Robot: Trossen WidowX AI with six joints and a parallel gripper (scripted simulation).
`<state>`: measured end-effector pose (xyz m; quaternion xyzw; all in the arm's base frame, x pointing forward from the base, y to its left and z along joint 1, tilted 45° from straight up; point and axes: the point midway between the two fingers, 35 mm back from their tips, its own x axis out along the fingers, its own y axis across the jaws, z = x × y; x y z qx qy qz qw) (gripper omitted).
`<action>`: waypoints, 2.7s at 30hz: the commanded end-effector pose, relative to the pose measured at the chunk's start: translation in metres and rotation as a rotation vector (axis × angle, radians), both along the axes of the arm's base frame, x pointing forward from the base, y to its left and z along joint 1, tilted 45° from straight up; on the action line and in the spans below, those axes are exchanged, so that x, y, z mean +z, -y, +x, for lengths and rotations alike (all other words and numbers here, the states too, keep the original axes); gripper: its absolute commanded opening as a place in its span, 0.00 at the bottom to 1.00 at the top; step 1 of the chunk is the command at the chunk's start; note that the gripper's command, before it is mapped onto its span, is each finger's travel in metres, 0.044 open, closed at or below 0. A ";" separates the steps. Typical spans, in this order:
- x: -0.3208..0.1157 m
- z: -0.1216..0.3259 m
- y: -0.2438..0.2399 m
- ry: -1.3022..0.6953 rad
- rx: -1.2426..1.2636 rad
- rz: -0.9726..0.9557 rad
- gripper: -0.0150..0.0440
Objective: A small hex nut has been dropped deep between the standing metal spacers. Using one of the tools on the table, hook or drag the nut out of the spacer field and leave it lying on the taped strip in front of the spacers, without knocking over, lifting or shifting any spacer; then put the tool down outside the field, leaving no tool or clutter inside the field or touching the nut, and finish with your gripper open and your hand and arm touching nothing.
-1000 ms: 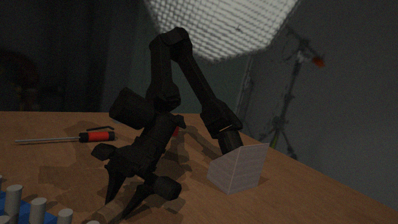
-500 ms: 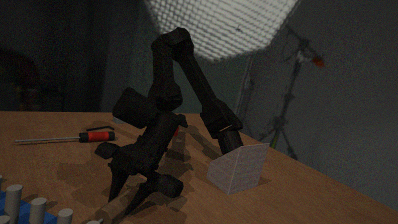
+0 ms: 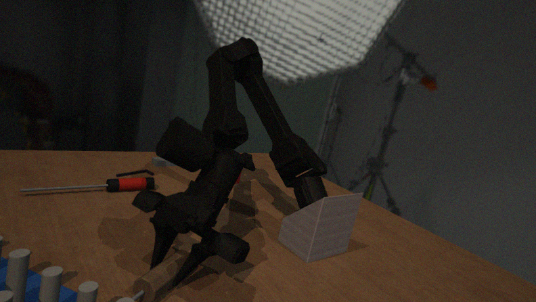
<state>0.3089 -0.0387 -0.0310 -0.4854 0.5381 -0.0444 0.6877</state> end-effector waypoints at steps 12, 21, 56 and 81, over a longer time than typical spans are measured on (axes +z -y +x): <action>0.003 -0.009 0.002 -0.002 0.006 0.006 0.25; 0.005 -0.014 0.004 -0.002 0.006 0.006 0.25; 0.011 -0.031 0.010 -0.003 0.007 0.006 0.25; 0.015 -0.043 0.015 -0.004 0.007 0.006 0.25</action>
